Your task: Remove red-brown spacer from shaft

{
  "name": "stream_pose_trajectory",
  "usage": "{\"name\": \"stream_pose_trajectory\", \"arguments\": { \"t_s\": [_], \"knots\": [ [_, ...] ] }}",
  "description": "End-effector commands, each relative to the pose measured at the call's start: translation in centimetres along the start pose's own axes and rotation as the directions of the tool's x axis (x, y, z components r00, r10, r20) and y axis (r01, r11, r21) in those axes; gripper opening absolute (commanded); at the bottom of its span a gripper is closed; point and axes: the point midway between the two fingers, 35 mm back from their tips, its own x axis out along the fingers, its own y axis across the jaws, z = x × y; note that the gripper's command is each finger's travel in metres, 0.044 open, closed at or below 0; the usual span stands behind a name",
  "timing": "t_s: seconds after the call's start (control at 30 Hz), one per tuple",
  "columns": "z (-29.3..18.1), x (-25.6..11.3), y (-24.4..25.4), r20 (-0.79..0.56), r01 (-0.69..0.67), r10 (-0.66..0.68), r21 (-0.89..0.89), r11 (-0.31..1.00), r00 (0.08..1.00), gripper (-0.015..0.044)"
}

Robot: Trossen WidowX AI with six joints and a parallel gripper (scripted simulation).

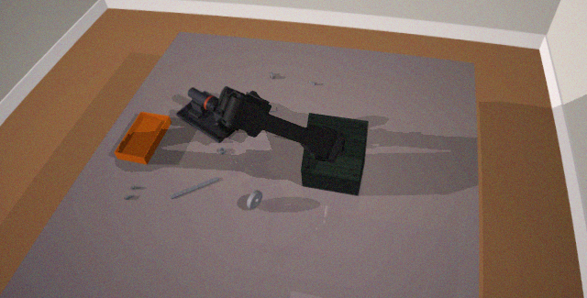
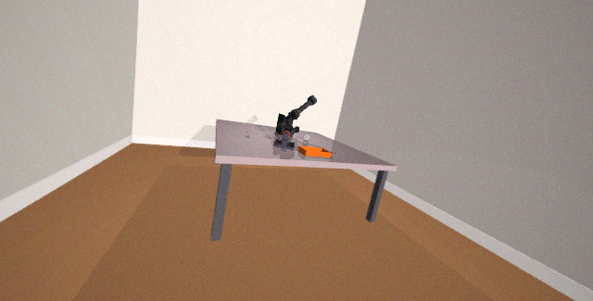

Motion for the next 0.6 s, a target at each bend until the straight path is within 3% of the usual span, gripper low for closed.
{"name": "stream_pose_trajectory", "arguments": {
  "t_s": [0.0,0.33,0.57],
  "knots": [
    [0.01,-0.02,0.0,0.0,0.0,0.0,0.0,1.0,1.0,0.0282],
    [0.01,-0.02,0.0,0.0,0.0,0.0,0.0,1.0,1.0,0.002],
    [0.03,-0.05,0.0,-0.003,-0.001,0.001,0.002,1.0,1.0,0.0]
  ]
}}
